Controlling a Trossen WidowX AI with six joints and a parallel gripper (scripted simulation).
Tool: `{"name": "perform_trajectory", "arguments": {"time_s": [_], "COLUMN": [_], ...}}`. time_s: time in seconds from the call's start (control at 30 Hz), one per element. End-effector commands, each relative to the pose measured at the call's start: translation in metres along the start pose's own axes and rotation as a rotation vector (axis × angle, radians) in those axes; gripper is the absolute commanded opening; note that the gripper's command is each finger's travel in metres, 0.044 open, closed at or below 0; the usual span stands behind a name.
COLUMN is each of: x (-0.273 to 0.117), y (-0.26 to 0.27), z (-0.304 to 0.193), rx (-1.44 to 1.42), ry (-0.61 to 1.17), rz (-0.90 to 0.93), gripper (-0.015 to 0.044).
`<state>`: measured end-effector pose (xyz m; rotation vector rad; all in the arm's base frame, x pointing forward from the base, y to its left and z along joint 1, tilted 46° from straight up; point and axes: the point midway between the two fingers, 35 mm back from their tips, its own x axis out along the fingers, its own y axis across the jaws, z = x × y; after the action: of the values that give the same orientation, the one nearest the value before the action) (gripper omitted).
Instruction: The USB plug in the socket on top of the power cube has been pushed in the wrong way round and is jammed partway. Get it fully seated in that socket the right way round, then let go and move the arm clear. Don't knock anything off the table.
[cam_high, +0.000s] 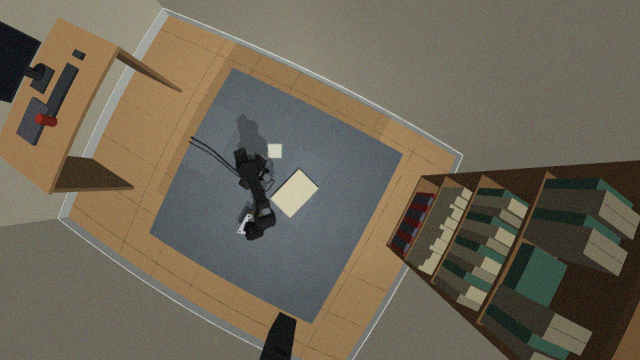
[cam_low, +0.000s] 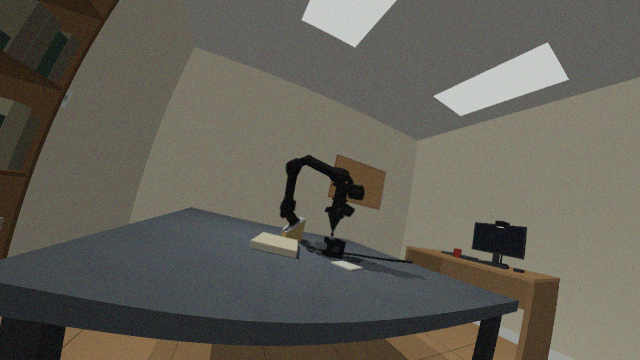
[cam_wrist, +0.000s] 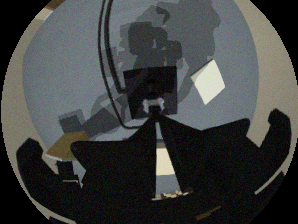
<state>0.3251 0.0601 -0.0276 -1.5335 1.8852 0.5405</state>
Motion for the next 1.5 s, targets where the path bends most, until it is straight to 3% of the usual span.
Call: {"name": "perform_trajectory", "arguments": {"time_s": [0.0,1.47], "x": [0.0016,0.0069], "y": [-0.0003,-0.0003], "z": [-0.0006,-0.0005], "rx": [-0.003,-0.003], "ry": [0.004,0.004], "rz": [-0.002,-0.003], "gripper": [0.0,0.0]}}
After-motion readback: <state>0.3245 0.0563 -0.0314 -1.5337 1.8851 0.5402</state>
